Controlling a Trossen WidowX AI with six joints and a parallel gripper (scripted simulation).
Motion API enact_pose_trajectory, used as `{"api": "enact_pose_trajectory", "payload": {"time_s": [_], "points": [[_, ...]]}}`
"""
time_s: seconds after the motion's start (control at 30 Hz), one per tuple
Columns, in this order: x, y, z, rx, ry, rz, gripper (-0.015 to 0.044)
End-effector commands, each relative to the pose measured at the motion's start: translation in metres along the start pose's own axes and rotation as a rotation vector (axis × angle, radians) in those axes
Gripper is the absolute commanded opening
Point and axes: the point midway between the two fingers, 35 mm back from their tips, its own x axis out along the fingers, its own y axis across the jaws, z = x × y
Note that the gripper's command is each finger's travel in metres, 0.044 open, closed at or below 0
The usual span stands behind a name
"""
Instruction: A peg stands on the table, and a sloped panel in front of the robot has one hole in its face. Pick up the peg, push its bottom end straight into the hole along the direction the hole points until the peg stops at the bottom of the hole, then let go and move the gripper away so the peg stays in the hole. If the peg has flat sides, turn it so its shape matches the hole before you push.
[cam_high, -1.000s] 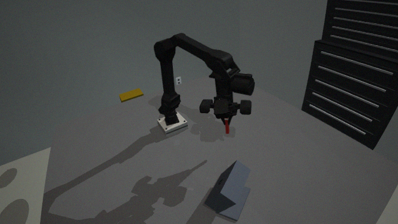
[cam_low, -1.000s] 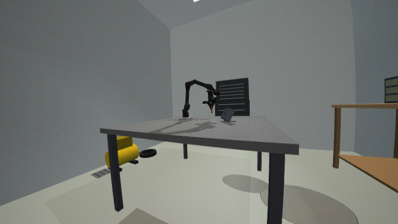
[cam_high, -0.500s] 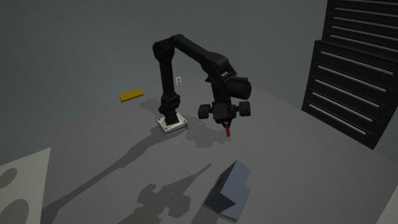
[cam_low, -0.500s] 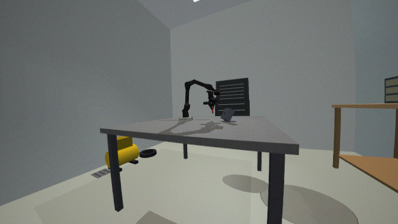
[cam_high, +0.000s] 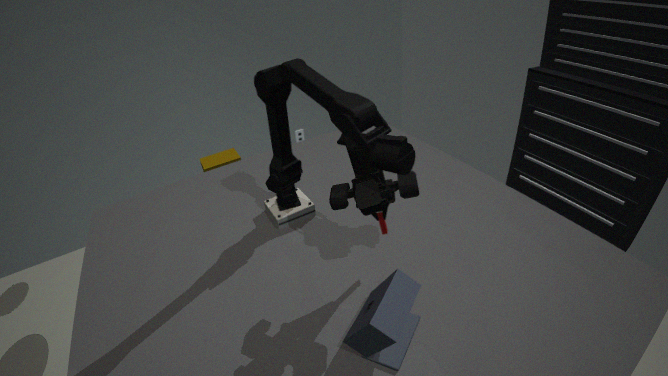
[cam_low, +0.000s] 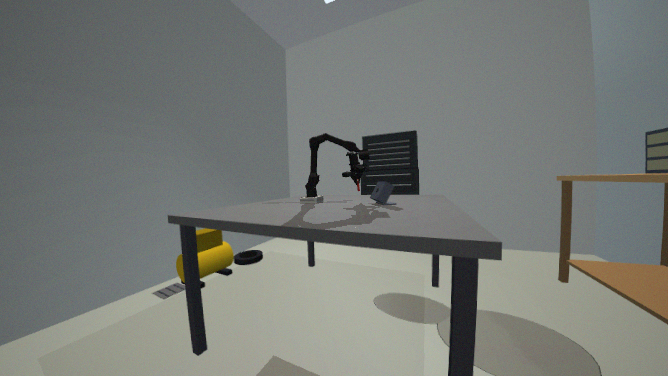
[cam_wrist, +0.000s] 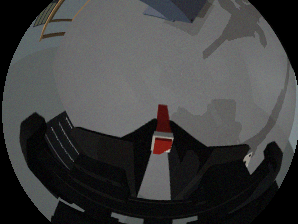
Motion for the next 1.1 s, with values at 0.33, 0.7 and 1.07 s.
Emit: {"api": "enact_pose_trajectory", "payload": {"time_s": [0.33, 0.7, 1.07], "points": [[0.002, -0.005, 0.013, -0.078, 0.009, 0.065, 0.0000], [0.001, -0.008, 0.025, -0.141, 0.003, 0.119, 0.0000], [0.000, -0.012, 0.037, -0.206, -0.012, 0.173, 0.0000]]}}
